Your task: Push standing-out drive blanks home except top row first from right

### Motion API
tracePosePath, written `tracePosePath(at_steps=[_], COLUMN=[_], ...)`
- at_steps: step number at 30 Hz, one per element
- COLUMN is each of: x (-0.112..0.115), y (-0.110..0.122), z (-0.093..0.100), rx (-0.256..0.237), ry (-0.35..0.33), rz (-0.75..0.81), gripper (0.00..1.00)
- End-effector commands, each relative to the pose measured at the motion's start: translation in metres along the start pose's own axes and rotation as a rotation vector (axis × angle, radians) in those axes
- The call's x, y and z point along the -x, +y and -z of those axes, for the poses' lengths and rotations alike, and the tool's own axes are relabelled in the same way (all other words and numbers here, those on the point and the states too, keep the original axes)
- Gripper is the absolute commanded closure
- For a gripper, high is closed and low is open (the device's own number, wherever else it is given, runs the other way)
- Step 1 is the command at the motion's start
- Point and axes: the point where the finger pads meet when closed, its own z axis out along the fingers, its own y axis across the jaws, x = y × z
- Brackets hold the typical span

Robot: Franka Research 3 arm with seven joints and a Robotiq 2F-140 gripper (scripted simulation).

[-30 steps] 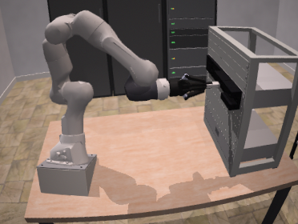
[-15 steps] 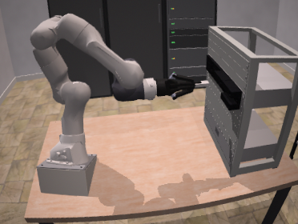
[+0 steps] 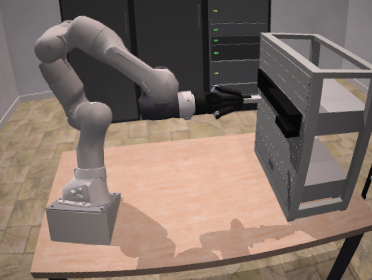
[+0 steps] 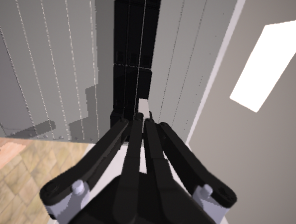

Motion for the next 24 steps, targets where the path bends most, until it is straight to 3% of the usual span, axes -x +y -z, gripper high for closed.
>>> tracePosePath(at_steps=[1,7,24], x=[0.000,0.000,0.000], y=[-0.003,-0.003,-0.003], z=[-0.011,-0.034,-0.034], rx=[-0.012,-0.012,-0.012], ry=[-0.001,-0.001,-0.001], rz=[0.004,0.004,0.004], gripper=[1.00,1.00,1.00])
